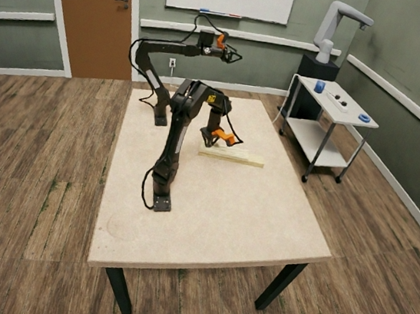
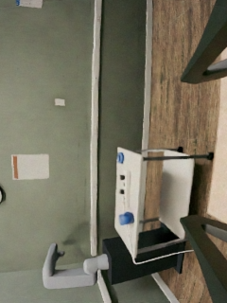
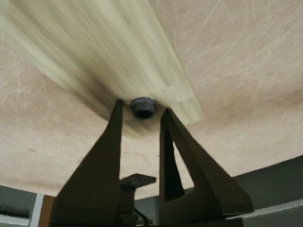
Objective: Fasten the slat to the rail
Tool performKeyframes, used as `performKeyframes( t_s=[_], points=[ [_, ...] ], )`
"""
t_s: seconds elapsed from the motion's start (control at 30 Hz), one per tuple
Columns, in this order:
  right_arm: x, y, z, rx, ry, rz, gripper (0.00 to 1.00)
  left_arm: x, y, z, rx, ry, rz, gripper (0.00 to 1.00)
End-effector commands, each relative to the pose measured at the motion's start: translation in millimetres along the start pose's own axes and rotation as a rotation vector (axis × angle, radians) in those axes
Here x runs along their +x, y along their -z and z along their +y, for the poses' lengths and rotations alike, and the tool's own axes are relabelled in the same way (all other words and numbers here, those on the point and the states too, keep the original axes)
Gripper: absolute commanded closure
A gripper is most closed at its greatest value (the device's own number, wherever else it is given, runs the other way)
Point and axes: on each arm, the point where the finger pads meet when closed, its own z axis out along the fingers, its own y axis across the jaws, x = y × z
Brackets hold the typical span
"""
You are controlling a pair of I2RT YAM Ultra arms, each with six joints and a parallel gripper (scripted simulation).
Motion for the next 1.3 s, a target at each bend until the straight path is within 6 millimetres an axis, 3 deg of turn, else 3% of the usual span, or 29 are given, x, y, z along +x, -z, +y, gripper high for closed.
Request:
performKeyframes(
  t_s=[0.0, 0.1, 0.4, 0.47, 0.5, 0.97, 1.03, 1.07, 1.27],
  points=[
    [0.3, 4.5, 1.7, -0.011, 0.118, 0.001, 0.66, -4.9, 1.1, 0.0, 0.000, 0.000, -0.014, 0.00],
    [-0.4, 6.9, 1.4, -0.012, 0.363, -0.004, 0.66, -4.9, 1.1, 0.0, 0.000, 0.000, -0.014, 0.00],
    [0.1, 11.3, 2.6, -0.016, 0.773, -0.006, 0.66, -4.9, 1.1, 0.0, 0.000, 0.000, -0.014, 0.00],
    [0.1, 11.3, 2.6, -0.016, 0.773, -0.006, 0.66, -4.9, 1.1, 0.0, 0.000, 0.000, -0.014, 0.00],
    [0.3, 11.4, 2.5, -0.016, 0.888, -0.006, 0.66, -4.9, 1.1, 0.0, 0.000, 0.000, -0.014, 0.00],
    [0.4, 13.1, 4.0, -0.012, 1.522, -0.017, 0.66, -4.9, 1.1, 0.0, 0.000, 0.000, -0.014, 0.00],
    [0.4, 13.1, 4.0, -0.012, 1.522, -0.017, 0.66, -4.9, 1.1, 0.0, 0.000, 0.000, -0.014, 0.00],
    [0.6, 13.2, 4.7, -0.014, 1.636, -0.020, 0.66, -4.9, 1.1, 0.0, 0.000, 0.000, -0.014, 0.00],
    [0.3, 13.9, 4.5, -0.007, 1.904, -0.024, 0.66, -4.9, 1.1, 0.0, 0.000, 0.000, -0.014, 0.00]
  ],
)
